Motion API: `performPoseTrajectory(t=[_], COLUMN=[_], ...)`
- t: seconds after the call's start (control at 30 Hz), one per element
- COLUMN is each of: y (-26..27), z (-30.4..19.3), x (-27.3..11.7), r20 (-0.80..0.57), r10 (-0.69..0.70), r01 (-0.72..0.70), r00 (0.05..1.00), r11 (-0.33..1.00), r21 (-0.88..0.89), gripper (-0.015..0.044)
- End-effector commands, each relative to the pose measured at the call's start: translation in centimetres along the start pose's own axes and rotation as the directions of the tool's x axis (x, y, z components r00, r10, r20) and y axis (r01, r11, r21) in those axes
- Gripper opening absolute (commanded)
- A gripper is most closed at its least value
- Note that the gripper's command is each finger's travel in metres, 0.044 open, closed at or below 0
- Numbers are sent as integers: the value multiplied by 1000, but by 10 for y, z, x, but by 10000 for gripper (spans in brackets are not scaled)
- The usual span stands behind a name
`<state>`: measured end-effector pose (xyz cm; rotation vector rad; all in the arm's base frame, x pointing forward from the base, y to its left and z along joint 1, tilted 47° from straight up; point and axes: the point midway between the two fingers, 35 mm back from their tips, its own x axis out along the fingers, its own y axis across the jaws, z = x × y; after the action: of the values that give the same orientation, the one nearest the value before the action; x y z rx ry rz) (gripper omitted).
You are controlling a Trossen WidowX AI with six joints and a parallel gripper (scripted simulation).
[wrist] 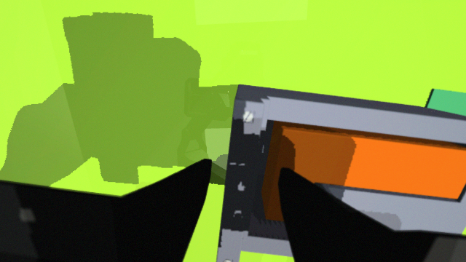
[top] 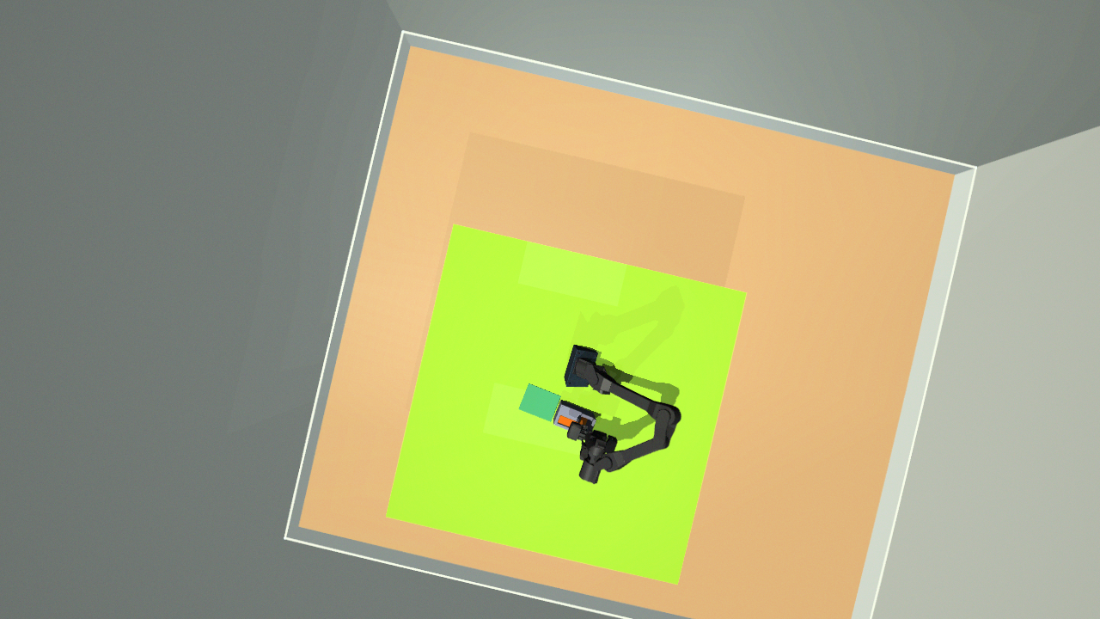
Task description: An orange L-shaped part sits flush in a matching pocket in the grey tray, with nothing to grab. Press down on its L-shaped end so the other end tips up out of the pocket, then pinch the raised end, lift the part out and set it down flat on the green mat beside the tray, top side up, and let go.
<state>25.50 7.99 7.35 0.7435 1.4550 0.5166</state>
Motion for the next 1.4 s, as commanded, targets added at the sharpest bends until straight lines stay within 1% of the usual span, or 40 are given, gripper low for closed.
performPoseTrajectory(t=[0.0, 0.7, 1.1, 1.37], y=[0, 0, 4, 12], z=[-1, -2, 1, -1], x=[5, 37, 35, 23], r20=[-2, -2, 1, -2], r10=[4, 6, 14, 5], r01=[-4, -6, -14, -5], r00=[1000, 1000, 1000, 1000], r11=[1000, 1000, 1000, 1000], r21=[9, 9, -6, 9], gripper=[180, 180, 180, 180])
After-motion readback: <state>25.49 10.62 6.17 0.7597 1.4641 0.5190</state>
